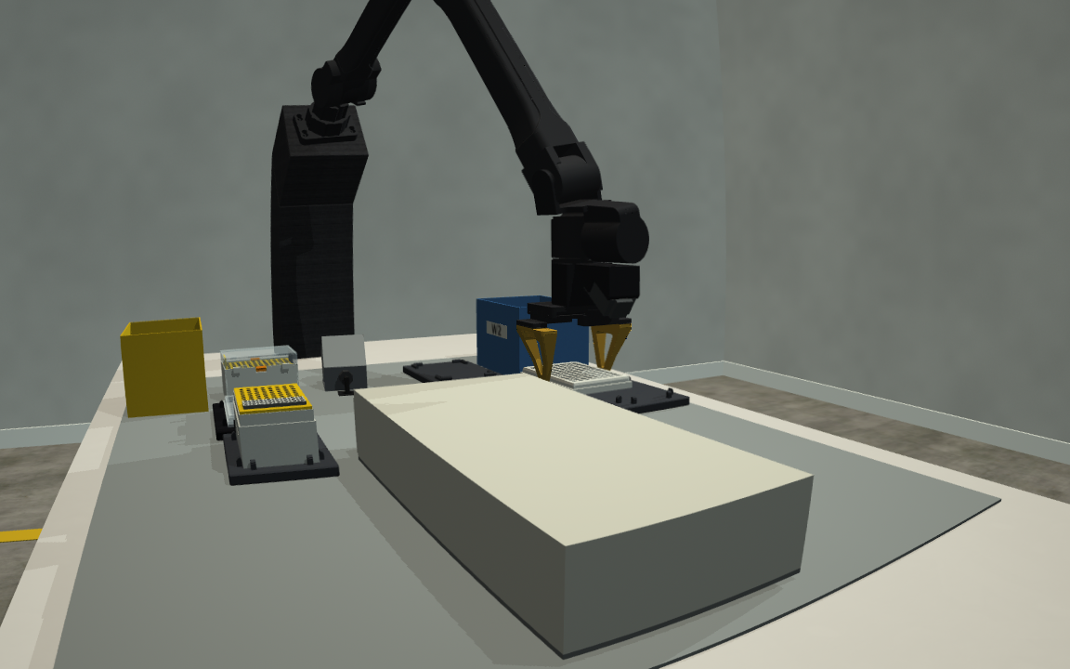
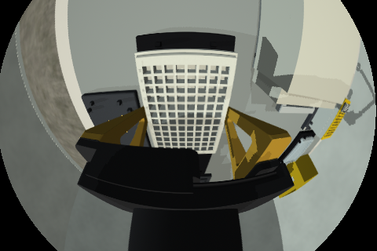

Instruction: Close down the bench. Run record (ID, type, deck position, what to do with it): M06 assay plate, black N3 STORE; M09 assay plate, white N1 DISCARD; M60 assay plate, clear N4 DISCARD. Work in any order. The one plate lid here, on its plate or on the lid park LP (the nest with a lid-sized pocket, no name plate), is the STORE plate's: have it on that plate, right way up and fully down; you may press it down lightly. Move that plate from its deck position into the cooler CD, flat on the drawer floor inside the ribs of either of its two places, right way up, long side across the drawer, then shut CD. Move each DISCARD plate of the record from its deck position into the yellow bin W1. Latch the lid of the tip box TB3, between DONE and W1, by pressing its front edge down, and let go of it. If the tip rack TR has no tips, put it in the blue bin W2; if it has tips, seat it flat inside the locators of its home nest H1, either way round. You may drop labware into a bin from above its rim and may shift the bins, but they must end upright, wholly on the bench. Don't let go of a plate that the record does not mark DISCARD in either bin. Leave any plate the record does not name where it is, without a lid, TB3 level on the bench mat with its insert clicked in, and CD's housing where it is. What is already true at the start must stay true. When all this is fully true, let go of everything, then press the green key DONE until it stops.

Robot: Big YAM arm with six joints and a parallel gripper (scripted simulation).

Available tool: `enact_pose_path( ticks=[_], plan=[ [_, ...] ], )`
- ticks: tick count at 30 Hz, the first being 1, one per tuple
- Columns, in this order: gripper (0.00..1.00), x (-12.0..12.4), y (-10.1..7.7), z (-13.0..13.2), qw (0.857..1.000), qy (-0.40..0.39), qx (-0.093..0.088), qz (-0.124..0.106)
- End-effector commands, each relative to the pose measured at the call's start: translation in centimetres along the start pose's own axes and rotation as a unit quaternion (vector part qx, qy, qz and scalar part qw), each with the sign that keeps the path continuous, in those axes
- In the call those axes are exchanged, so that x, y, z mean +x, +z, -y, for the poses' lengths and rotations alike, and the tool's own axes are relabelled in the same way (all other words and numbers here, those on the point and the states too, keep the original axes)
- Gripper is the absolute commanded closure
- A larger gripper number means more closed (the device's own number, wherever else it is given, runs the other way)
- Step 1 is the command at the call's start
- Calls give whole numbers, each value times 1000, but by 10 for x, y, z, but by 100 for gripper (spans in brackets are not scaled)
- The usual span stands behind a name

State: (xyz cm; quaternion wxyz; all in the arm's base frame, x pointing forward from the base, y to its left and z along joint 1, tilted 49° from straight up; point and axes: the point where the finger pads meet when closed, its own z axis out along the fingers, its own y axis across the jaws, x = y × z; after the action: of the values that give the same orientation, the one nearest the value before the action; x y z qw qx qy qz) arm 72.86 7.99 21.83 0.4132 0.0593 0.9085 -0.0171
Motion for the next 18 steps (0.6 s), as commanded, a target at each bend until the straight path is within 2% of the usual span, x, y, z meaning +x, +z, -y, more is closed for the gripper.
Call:
enact_pose_path(
  ticks=[1,4,6,9,10,13,17,18],
  plan=[
    [100,-13,-26,-10,1000,4,-7,13],
    [100,-1,-15,-8,1000,2,-3,0],
    [100,-9,-27,-8,1000,4,-5,8],
    [100,-8,-28,-9,1000,4,-5,7],
    [100,-13,-36,-10,1000,4,-7,13],
    [100,-19,-42,-12,1000,5,-9,18],
    [100,-13,-44,-7,1000,6,-5,13],
    [100,-7,-38,-7,1000,4,-4,6]
  ],
)
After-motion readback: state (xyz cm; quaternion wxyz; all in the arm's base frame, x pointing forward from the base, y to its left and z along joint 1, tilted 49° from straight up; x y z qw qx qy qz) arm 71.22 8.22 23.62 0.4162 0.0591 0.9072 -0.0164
